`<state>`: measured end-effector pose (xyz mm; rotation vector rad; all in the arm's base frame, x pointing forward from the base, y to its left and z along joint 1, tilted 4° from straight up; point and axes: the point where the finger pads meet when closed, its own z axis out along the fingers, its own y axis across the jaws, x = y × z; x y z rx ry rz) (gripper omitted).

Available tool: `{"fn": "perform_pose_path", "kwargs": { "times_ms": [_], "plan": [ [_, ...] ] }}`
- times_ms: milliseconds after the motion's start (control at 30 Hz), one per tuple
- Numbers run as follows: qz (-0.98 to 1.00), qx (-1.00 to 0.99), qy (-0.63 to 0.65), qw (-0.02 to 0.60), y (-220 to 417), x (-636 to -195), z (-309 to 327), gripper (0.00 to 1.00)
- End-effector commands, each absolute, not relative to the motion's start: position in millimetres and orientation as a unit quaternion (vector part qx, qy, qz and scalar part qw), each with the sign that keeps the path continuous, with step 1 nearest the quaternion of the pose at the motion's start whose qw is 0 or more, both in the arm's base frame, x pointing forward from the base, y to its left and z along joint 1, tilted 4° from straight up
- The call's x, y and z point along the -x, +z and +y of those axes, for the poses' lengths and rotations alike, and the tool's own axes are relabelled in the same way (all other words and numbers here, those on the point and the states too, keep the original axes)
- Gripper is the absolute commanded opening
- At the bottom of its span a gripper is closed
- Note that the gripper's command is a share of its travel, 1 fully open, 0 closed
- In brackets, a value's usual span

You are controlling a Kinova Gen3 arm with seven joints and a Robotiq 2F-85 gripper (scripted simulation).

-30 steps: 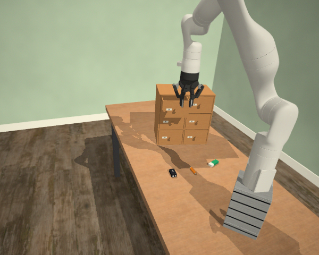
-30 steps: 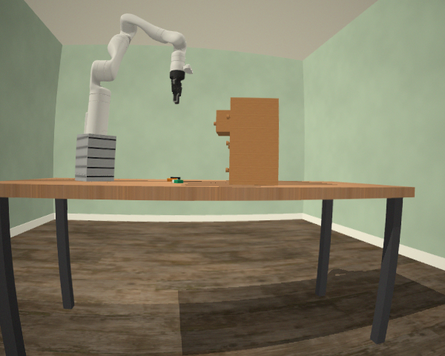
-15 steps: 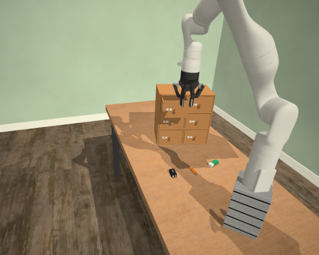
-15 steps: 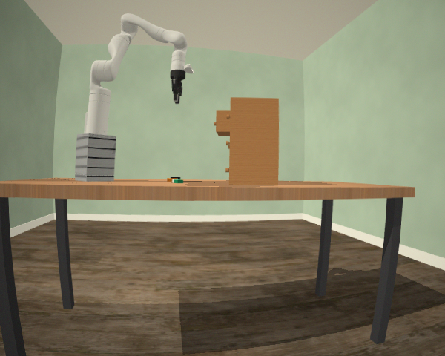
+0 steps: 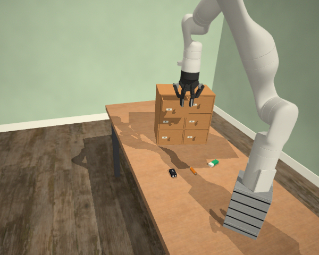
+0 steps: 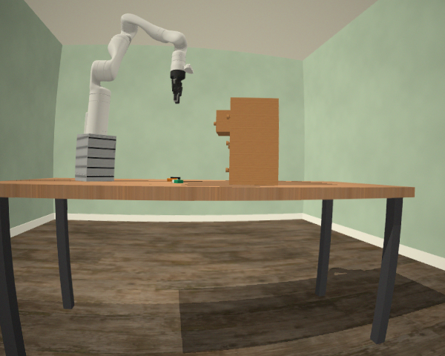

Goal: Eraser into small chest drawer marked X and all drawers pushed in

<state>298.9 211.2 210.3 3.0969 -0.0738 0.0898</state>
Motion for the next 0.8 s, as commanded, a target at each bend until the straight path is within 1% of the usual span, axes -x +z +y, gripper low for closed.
{"fn": "perform_pose_path", "kwargs": {
  "times_ms": [0,400,767],
  "plan": [
    [-0.024,-0.999,0.029,0.021,210,-299,211,0.33],
    [-0.063,-0.997,0.030,0.019,187,-305,193,0.33],
    [-0.198,-0.980,0.032,0.015,106,-326,130,0.33]
  ]
}}
